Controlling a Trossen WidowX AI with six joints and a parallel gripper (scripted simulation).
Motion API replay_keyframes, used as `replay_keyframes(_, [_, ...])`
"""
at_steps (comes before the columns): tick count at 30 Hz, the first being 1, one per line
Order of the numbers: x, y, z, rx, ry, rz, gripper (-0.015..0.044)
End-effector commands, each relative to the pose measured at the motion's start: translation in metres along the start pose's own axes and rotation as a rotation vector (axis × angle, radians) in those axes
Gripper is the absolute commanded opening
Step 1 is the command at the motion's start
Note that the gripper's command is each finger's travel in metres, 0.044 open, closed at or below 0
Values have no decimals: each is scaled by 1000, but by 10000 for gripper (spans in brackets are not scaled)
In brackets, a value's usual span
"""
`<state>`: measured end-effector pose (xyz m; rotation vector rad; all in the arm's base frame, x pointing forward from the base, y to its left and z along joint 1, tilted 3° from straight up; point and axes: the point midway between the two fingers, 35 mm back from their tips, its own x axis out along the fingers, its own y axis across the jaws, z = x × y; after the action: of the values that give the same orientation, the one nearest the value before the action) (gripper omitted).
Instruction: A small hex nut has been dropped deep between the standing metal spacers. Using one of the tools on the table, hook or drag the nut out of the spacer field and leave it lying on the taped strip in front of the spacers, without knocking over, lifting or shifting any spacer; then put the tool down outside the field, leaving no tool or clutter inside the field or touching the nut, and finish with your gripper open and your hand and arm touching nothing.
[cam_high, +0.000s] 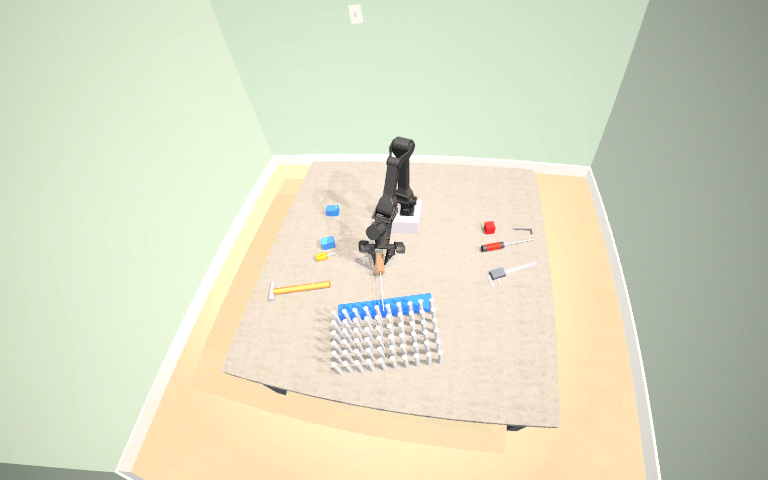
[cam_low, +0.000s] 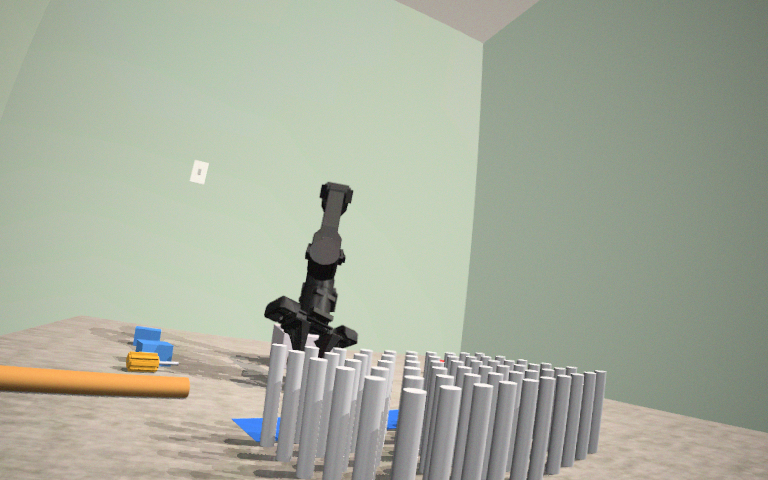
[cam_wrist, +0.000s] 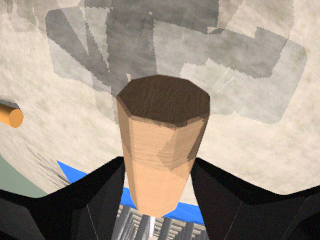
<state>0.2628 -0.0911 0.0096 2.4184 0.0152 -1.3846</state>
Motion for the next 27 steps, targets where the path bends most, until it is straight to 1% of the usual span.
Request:
replay_keyframes(1, [4, -4, 6, 5, 1, 3, 0])
replay_keyframes(27, [10, -3, -10, 5, 2, 3, 0])
